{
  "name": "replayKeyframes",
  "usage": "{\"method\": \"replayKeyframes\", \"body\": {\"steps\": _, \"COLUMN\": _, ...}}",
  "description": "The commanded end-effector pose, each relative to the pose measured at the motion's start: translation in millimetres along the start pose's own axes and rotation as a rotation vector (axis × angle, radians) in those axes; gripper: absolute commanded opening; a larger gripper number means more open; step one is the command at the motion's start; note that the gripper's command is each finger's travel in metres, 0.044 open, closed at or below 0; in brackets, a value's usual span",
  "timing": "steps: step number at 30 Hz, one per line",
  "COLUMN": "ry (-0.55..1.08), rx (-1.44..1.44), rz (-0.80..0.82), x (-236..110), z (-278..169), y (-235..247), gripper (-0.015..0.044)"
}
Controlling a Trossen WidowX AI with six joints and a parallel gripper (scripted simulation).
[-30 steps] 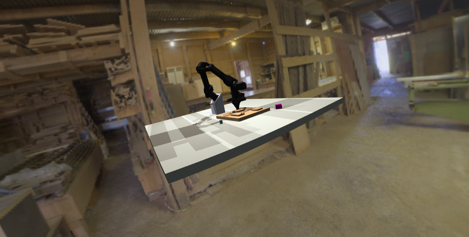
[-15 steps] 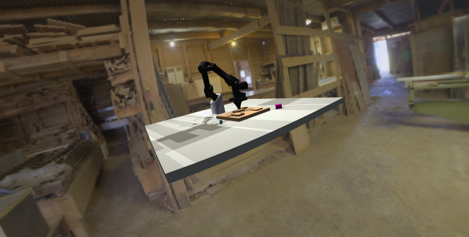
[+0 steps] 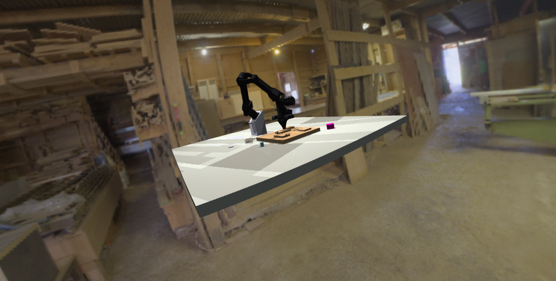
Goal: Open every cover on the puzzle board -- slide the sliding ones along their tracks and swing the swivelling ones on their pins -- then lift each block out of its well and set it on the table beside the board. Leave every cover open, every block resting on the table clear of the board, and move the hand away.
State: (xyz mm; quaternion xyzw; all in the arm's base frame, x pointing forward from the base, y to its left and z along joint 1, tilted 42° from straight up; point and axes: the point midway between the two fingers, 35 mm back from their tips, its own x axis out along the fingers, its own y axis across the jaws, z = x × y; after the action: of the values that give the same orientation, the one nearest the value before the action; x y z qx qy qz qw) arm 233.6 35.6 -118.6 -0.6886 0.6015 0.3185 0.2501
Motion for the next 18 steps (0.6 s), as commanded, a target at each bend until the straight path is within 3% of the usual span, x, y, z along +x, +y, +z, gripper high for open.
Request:
{"method": "replayKeyframes", "body": {"steps": 1, "ry": -0.012, "rx": -0.001, "rz": -0.001, "x": -6.2, "z": 3.9, "y": -0.4, "gripper": 0.0}}
{"method": "replayKeyframes", "body": {"steps": 18, "ry": -0.013, "rx": -0.001, "rz": -0.001, "x": -27.8, "z": 6.9, "y": -0.7, "gripper": 0.0}}
